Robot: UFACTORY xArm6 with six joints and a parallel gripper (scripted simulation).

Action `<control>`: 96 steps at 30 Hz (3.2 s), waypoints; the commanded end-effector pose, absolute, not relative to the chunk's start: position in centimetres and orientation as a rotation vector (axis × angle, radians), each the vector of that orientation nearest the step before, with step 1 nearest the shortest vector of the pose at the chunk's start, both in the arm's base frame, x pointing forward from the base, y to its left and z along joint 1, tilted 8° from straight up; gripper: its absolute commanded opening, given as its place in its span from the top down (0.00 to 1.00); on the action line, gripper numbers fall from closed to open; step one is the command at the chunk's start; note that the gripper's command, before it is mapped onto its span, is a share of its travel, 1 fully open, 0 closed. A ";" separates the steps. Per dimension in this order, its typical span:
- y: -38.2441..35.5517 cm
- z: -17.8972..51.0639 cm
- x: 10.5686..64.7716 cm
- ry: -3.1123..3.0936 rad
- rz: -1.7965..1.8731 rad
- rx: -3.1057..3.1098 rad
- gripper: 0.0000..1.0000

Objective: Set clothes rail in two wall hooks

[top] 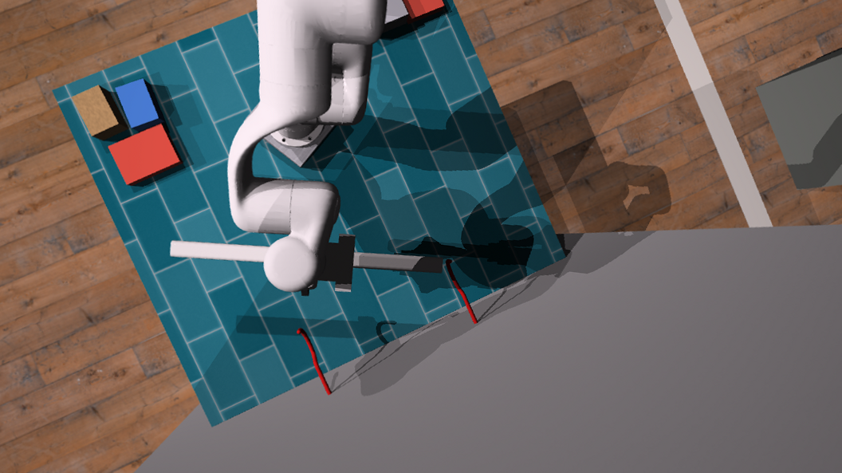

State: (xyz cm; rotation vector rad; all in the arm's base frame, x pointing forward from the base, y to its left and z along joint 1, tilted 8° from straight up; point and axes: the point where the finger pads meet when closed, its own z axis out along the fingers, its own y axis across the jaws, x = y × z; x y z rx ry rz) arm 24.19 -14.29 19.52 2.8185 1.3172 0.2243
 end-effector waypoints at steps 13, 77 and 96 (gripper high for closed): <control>-13.1 22.4 24.2 1.316 0.227 2.815 1.00; -8.4 28.3 24.6 1.316 0.228 2.816 1.00; -6.9 28.4 24.9 1.316 0.228 2.816 1.00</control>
